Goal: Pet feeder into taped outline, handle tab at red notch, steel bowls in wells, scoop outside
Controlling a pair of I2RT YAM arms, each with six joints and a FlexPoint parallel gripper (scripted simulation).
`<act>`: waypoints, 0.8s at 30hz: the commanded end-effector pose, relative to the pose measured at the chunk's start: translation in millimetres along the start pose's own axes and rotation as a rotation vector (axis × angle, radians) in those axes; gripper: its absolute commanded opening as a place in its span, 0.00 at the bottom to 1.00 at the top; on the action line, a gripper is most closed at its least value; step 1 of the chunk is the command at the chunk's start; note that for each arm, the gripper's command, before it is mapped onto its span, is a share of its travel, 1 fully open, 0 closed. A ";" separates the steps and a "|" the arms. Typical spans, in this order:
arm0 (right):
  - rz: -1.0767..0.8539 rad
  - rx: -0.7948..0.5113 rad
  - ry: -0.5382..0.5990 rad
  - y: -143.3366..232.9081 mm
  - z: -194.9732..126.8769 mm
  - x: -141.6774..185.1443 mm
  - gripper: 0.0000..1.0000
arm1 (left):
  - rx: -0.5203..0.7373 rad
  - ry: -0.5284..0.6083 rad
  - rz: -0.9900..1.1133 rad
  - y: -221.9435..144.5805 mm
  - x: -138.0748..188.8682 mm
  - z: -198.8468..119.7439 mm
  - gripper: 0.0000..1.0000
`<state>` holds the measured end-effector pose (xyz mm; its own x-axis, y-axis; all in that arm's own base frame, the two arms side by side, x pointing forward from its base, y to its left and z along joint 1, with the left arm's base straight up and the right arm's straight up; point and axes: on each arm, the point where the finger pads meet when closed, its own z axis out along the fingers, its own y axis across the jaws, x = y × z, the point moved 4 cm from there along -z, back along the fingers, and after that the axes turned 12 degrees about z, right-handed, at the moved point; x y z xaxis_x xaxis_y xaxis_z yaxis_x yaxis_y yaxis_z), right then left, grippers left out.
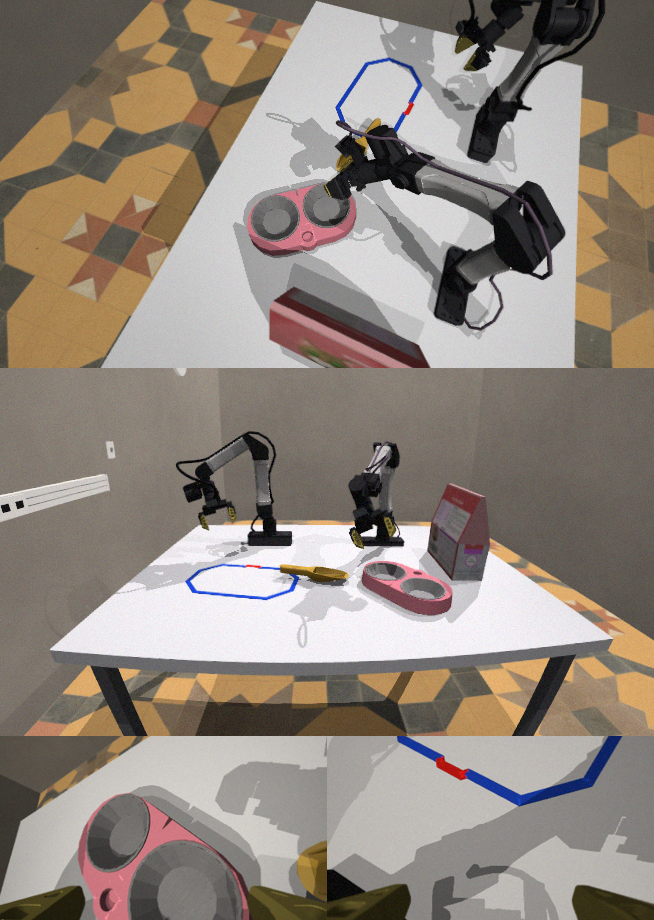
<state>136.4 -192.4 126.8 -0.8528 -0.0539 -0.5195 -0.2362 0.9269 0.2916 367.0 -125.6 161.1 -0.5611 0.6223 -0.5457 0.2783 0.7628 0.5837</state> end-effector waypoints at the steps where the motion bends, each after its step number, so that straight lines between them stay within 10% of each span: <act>1: -0.009 0.009 -0.004 -0.2 -2.5 -2.1 1.00 | -0.006 -0.014 -0.011 3.3 -4.1 -2.5 1.00; 18: -0.009 0.009 -0.004 -0.2 -2.5 -2.1 1.00 | -0.006 -0.014 -0.011 3.3 -4.1 -2.5 1.00; 22: -0.006 0.022 0.022 -6.2 -1.0 -3.5 0.56 | 0.067 -0.023 0.039 -0.5 -5.4 -4.9 1.00; 24: -0.008 0.022 0.036 -7.9 0.8 -6.0 0.53 | 0.115 -0.030 0.068 -3.2 -5.8 -5.6 1.00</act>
<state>137.1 -193.1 125.8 -0.8586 -0.0520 -0.5100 -0.2291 0.9289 0.2910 365.9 -129.0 157.8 -0.5473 0.6458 -0.5324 0.3293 0.7509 0.5725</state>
